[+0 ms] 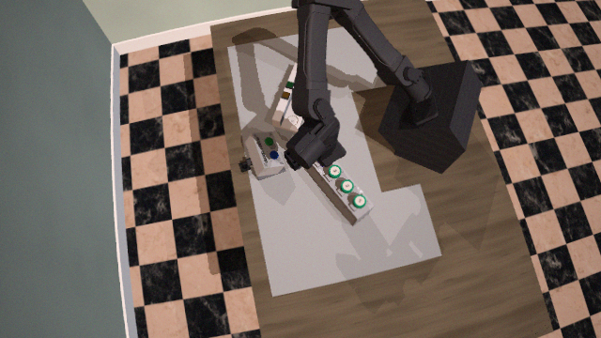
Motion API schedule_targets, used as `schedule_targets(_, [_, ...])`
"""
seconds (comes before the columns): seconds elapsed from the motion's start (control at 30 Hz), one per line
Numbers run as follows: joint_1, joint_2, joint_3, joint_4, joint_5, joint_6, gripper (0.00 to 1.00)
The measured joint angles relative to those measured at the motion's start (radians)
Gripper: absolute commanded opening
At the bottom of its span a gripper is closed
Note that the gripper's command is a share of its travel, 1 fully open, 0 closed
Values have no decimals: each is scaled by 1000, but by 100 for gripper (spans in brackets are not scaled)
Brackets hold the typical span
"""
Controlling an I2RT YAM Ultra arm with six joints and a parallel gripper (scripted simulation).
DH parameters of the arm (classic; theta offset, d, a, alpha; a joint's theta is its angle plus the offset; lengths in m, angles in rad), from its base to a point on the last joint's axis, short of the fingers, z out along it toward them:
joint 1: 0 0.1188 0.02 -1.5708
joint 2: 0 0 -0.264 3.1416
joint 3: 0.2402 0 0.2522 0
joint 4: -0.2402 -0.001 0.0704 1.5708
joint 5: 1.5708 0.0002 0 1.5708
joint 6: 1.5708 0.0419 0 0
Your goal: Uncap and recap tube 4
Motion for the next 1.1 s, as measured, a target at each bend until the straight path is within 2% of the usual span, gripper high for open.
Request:
schedule_targets(0.77, [2, -1, 0, -2, 1, -978, 0])
schedule_targets(1.1, [3, -1, 0, -3, 2, -1455, 0])
